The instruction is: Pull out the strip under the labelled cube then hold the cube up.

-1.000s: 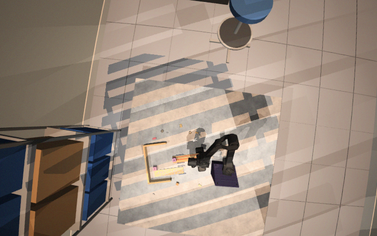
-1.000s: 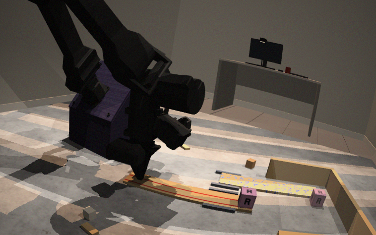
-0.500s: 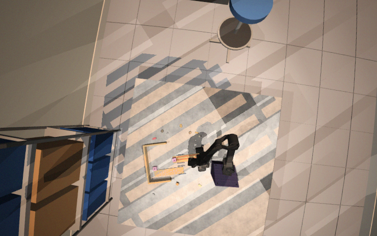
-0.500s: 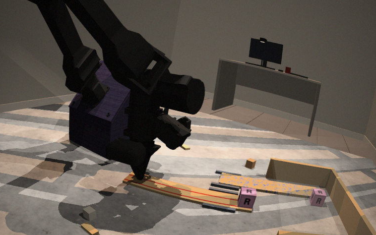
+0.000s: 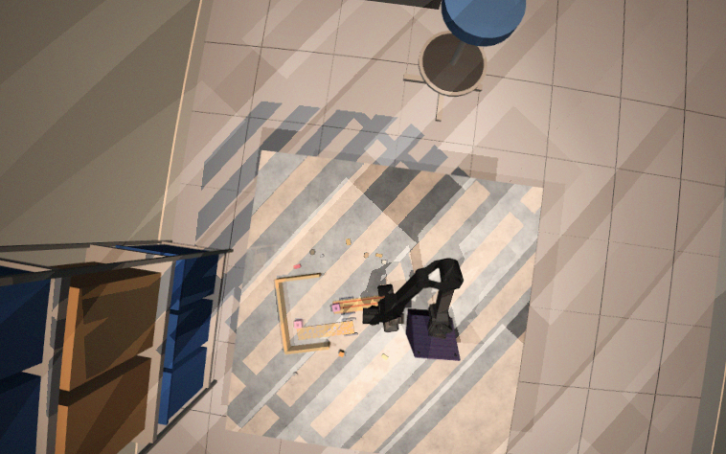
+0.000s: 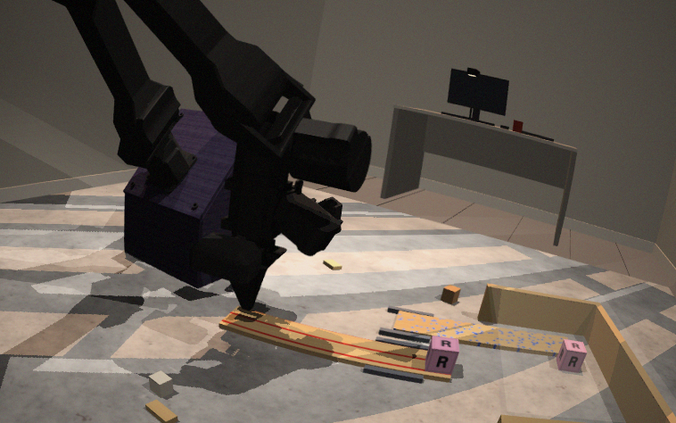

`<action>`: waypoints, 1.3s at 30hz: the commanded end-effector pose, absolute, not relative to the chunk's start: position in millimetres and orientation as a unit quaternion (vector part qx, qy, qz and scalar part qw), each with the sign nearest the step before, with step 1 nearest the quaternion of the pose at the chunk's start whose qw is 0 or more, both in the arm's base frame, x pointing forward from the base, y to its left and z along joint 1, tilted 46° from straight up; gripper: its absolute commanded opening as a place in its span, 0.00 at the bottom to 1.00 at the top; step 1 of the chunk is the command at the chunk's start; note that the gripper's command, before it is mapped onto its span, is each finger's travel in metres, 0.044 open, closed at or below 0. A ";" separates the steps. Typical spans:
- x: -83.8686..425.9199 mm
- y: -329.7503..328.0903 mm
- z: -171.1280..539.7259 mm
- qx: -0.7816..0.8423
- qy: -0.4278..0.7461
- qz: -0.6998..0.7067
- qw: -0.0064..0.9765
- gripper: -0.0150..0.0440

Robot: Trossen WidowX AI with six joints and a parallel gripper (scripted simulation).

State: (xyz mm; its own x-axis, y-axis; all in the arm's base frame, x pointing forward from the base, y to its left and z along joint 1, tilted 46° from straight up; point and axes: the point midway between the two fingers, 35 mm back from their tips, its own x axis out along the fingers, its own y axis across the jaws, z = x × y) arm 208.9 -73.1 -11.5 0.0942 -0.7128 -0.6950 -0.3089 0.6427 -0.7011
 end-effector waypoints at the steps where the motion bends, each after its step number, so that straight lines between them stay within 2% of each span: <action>1: 212.6 -54.1 8.0 -0.389 0.649 -0.163 0.633 0.25; 4: 212.6 -54.1 8.0 -0.389 0.649 -0.163 0.633 0.25; 21: 272.1 -37.9 3.1 -0.406 0.652 -0.145 0.624 1.00; 39: 330.8 -19.1 1.6 -0.405 0.651 -0.146 0.625 1.00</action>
State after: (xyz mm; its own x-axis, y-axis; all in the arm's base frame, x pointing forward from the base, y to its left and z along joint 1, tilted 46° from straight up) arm 319.6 -23.9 1.5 0.1060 -0.7131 -0.6930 -0.3495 0.6258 -0.6973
